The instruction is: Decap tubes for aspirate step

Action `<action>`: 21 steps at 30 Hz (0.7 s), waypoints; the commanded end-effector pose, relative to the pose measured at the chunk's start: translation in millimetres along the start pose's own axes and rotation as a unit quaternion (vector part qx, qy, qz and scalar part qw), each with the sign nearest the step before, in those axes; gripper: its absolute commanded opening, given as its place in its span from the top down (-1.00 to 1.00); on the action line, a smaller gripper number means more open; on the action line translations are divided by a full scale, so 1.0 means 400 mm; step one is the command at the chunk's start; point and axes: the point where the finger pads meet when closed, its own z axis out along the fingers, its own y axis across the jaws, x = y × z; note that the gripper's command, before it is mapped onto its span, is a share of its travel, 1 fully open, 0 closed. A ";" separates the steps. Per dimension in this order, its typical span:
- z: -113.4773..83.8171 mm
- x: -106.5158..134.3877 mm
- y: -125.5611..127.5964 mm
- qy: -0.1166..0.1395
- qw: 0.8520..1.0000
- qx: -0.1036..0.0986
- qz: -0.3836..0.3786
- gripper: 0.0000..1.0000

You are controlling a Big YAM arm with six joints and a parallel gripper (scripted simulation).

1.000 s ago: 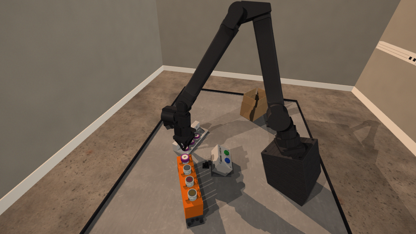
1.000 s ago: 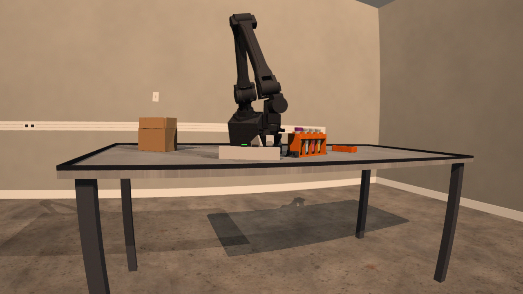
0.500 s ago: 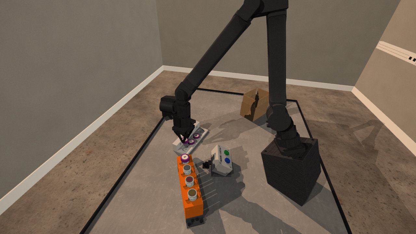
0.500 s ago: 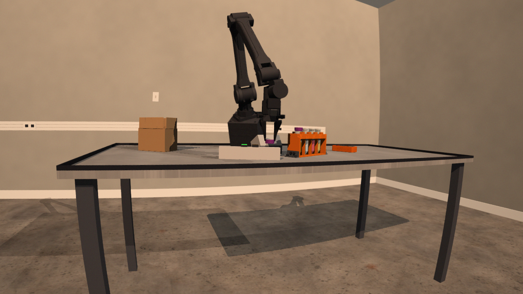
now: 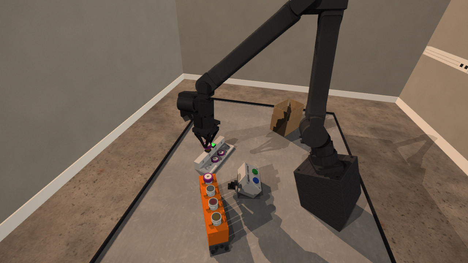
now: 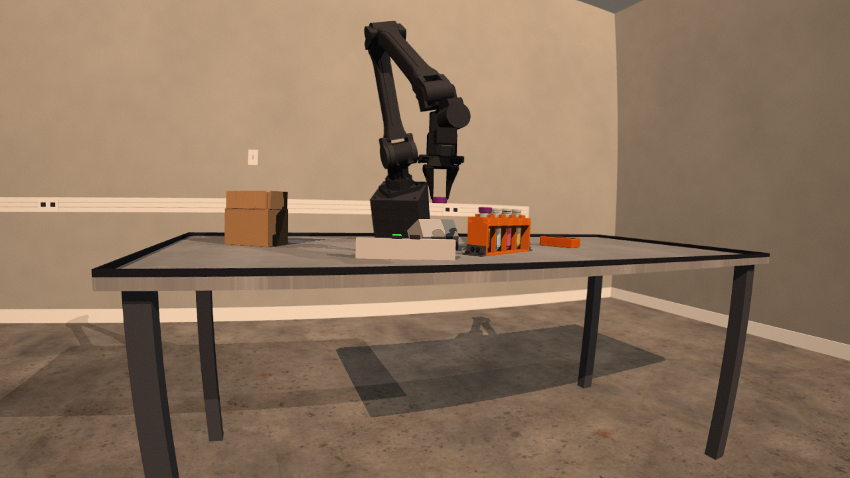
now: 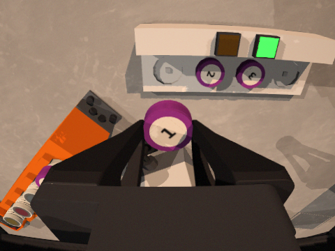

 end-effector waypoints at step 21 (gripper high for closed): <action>-0.036 0.141 0.183 0.004 0.910 -0.004 -0.413 1.00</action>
